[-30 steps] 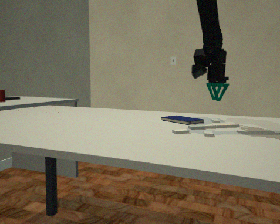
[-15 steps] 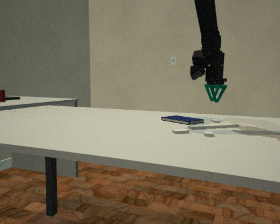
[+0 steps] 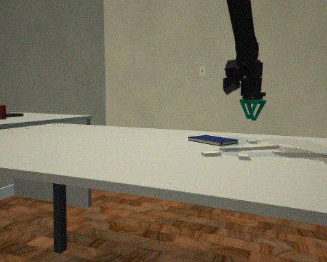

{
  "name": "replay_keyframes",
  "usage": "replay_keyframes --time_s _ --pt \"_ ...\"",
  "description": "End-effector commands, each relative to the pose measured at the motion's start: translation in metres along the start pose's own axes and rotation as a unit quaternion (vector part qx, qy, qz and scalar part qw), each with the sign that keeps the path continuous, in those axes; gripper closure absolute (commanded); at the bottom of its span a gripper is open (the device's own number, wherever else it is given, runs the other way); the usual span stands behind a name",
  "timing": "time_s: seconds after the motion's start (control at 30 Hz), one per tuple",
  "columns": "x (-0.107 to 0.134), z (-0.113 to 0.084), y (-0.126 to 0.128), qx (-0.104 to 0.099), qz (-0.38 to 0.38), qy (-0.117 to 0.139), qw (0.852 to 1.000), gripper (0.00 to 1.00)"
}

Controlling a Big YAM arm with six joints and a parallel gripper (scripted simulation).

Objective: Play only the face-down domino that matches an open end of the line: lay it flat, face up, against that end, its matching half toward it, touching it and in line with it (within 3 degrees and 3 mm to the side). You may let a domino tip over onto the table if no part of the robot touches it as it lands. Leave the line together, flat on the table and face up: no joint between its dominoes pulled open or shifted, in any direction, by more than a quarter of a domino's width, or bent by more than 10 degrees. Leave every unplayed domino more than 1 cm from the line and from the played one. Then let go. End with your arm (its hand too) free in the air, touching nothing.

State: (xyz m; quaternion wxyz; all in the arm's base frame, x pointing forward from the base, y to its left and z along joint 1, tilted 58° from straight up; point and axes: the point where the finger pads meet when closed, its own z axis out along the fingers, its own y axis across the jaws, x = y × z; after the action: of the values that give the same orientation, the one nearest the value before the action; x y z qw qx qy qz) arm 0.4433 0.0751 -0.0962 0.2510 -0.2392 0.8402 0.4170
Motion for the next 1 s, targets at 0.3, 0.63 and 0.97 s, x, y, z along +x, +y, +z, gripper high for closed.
replay_keyframes --time_s 0.3,0.63,0.97 --pt "0.001 0.031 0.000 -0.004 -0.006 0.005 1.000 0.30" --pt "0.001 0.053 0.001 -0.008 -0.010 0.009 1.000 0.30" --pt "0.003 0.070 -0.001 -0.005 0.001 0.005 1.000 0.30"
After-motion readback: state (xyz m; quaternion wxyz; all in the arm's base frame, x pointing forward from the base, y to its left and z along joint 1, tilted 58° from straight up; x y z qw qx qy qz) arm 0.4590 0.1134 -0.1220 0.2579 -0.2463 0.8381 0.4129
